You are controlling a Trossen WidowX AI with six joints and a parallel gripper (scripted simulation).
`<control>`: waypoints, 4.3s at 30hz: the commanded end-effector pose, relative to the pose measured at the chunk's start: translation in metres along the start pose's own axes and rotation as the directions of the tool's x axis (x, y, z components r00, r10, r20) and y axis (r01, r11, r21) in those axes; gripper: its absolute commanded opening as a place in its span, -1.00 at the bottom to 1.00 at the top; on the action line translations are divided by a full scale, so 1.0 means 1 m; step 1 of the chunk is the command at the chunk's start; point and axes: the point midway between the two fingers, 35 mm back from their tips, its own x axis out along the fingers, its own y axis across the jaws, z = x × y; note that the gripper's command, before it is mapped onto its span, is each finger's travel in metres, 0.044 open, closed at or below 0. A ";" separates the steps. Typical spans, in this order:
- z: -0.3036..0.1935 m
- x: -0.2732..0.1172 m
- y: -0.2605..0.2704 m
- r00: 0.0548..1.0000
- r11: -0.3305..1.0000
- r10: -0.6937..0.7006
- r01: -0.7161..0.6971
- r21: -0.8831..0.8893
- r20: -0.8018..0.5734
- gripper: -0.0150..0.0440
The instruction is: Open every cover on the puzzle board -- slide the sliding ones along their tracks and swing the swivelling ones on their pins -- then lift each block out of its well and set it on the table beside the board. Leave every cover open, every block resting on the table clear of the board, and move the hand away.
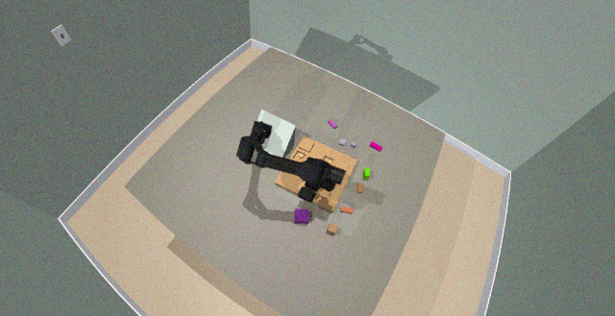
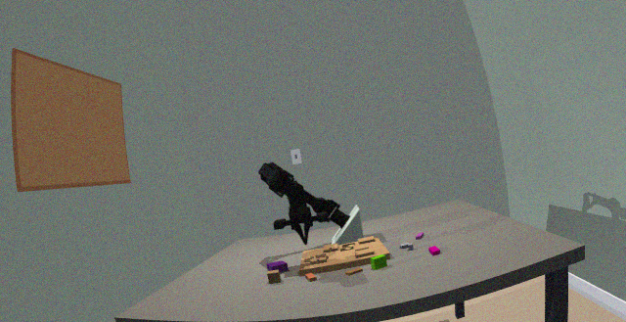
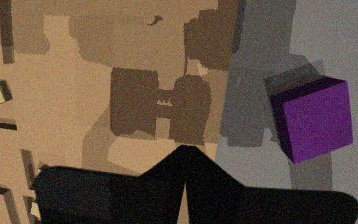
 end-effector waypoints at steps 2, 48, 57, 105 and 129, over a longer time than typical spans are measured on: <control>0.000 0.004 0.000 1.000 1.000 -0.003 0.003 -0.004 -0.002 -0.49; 0.000 0.050 -0.001 1.000 1.000 -0.005 0.005 -0.003 -0.001 -0.49; -0.001 0.058 -0.002 1.000 1.000 -0.006 0.006 -0.003 -0.001 -0.49; -0.006 0.059 0.048 1.000 1.000 -0.003 0.003 -0.004 -0.002 -0.49; 0.003 0.059 0.074 1.000 1.000 -0.002 0.002 -0.004 -0.001 -0.49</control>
